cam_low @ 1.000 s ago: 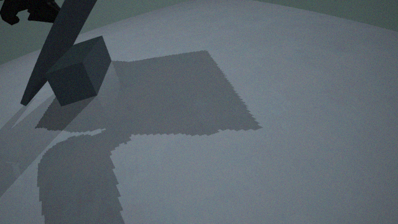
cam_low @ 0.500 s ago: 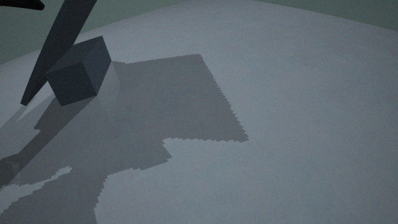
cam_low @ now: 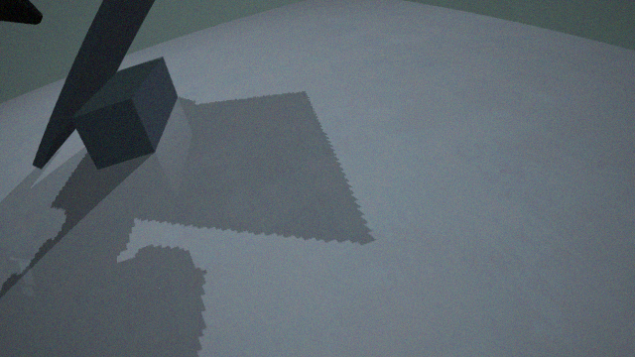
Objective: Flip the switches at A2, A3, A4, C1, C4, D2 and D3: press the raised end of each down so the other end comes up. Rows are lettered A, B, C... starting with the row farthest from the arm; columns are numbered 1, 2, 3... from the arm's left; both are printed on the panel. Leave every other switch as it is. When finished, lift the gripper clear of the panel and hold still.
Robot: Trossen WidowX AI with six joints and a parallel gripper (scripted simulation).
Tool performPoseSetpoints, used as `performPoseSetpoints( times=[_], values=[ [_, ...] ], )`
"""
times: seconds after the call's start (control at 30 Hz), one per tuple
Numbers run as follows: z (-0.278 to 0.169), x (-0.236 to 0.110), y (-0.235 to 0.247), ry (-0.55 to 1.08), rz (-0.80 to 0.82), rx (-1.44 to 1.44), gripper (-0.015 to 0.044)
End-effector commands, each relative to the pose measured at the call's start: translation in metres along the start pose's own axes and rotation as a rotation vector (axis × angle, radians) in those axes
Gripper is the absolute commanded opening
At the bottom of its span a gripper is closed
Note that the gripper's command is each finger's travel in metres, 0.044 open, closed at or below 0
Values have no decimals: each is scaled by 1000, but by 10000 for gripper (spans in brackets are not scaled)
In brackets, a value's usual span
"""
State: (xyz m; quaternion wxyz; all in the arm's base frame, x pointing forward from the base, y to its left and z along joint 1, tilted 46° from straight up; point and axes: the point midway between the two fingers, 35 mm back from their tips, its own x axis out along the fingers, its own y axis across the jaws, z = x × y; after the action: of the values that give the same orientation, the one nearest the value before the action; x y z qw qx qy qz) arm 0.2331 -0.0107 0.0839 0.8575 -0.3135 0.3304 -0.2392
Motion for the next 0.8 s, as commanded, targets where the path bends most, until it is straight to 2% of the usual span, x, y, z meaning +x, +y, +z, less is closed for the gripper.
performPoseSetpoints(
  times=[0.0, 0.1, 0.77],
  values=[
    [-2, 11, -1, 13, 7, -9, 0],
    [-2, 32, -3, 23, 3, -9, 0],
    [-2, 55, -3, 22, 1, -9, 0]
  ],
)
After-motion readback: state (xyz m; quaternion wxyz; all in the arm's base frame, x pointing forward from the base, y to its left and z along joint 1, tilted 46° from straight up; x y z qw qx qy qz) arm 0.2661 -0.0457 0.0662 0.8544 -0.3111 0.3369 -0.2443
